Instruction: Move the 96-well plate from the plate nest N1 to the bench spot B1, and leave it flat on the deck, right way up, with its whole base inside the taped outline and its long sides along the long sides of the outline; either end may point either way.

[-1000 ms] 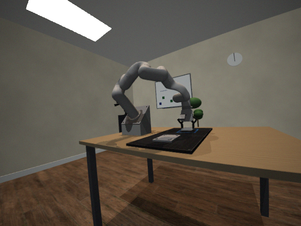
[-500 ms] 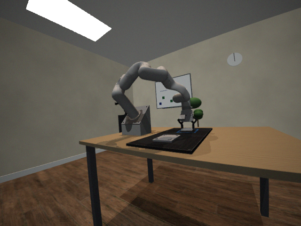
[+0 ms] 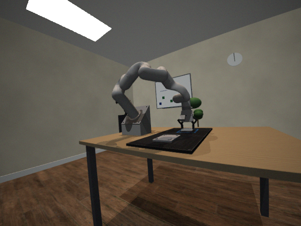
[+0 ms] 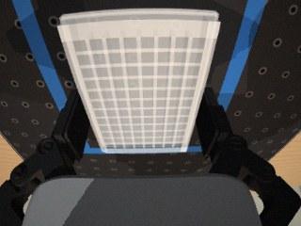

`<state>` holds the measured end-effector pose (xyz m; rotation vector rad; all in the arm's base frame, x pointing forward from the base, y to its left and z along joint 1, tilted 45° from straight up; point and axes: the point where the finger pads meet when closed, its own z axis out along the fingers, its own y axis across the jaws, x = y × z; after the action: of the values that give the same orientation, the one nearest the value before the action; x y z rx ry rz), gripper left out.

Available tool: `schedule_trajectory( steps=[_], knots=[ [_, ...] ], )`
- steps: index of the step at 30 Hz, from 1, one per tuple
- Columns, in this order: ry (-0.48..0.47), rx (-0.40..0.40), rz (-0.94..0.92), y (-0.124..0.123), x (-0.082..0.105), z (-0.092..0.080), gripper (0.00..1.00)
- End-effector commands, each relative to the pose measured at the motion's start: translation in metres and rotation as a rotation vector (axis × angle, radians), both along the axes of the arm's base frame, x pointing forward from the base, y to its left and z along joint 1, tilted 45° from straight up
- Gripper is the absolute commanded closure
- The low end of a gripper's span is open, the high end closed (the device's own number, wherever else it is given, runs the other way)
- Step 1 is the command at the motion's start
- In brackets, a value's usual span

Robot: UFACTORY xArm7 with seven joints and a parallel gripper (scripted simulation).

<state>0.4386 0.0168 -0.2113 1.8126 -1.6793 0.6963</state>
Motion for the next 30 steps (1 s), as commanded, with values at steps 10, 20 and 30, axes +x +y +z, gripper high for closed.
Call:
schedule_trajectory(
  steps=[10, 20, 30],
  knots=[
    [-0.003, 0.004, 0.003, 0.0013, 0.0013, -0.0007, 1.0],
    [-0.003, 0.004, 0.003, 0.0002, 0.0013, -0.0019, 1.0],
    [-0.003, 0.004, 0.003, -0.001, 0.0013, -0.0031, 0.0]
  ],
)
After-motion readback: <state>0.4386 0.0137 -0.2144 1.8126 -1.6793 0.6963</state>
